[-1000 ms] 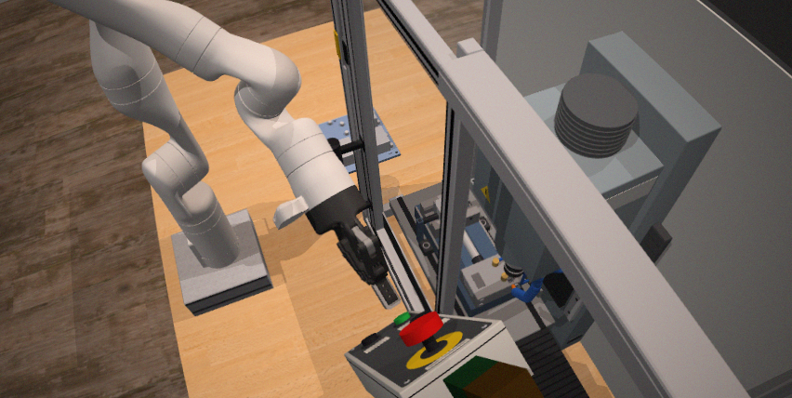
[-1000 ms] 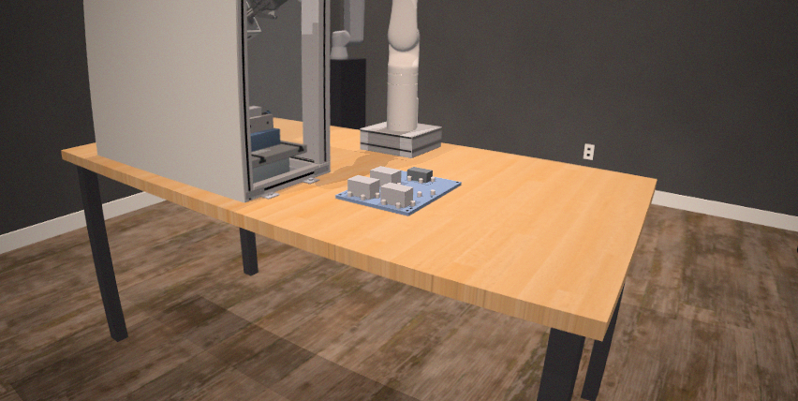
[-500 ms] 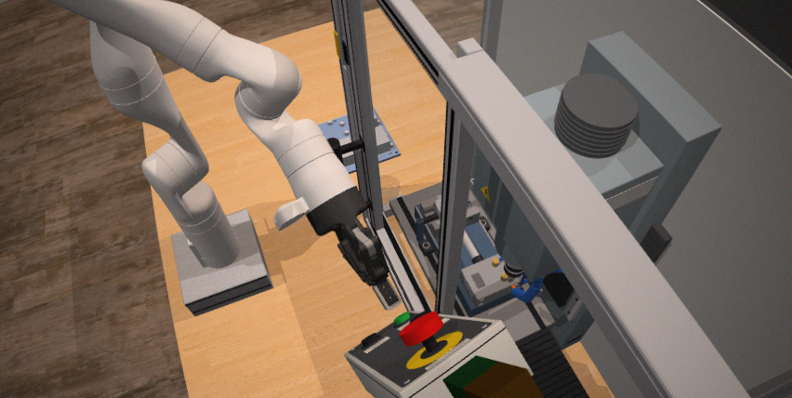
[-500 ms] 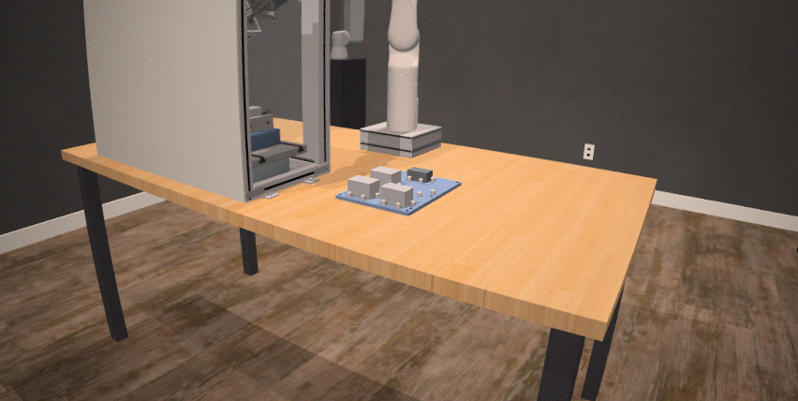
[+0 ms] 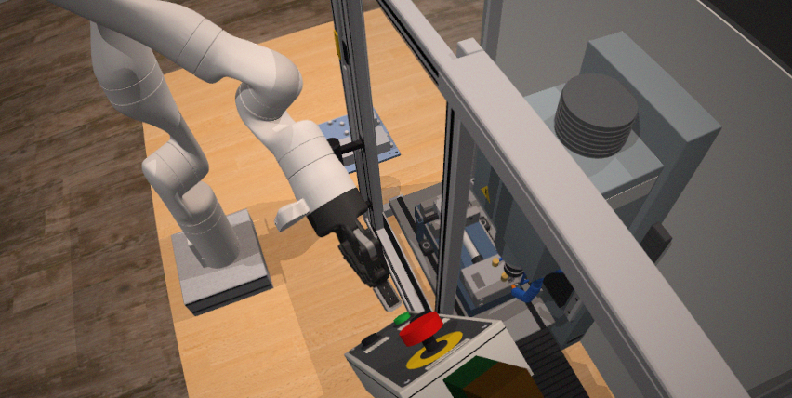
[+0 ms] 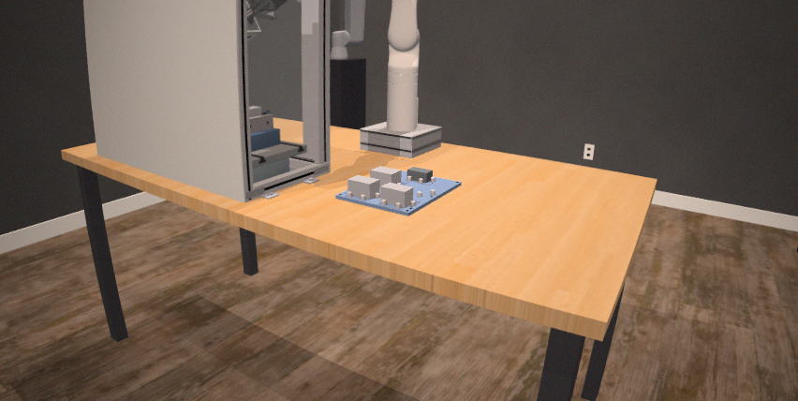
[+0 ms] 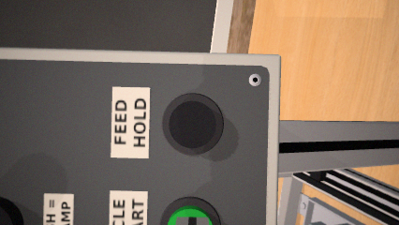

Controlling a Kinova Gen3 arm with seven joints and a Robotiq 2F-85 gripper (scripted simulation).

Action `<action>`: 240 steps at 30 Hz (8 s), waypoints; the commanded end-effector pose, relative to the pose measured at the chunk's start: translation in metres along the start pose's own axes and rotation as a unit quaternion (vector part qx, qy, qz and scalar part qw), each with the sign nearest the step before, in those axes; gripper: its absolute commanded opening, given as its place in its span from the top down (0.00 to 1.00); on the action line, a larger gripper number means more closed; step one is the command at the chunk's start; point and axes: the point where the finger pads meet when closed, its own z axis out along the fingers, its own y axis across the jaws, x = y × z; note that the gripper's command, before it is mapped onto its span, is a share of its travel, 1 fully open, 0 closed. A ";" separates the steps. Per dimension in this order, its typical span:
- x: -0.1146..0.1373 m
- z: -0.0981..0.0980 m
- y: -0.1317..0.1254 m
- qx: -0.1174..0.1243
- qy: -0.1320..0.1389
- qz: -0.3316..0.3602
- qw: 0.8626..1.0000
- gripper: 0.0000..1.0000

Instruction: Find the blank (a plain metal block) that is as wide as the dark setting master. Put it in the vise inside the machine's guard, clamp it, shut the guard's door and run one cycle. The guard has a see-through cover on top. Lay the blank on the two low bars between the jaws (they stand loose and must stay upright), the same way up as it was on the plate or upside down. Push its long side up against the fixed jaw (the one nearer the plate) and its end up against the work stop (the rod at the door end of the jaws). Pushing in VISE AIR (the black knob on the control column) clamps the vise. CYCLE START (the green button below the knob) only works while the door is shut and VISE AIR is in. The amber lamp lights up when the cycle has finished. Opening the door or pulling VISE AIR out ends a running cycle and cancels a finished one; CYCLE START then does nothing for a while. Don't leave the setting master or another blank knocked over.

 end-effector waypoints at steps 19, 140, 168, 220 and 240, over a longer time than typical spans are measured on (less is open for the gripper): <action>-0.001 0.006 -0.002 0.001 -0.002 0.003 1.000 0.90; -0.001 -0.015 -0.001 0.001 -0.002 0.003 1.000 0.90; 0.002 -0.047 -0.001 0.000 -0.002 0.005 1.000 0.90; -0.016 -0.121 -0.073 0.156 0.009 0.014 0.988 0.90; -0.030 -0.167 -0.156 0.220 0.017 0.018 0.975 0.90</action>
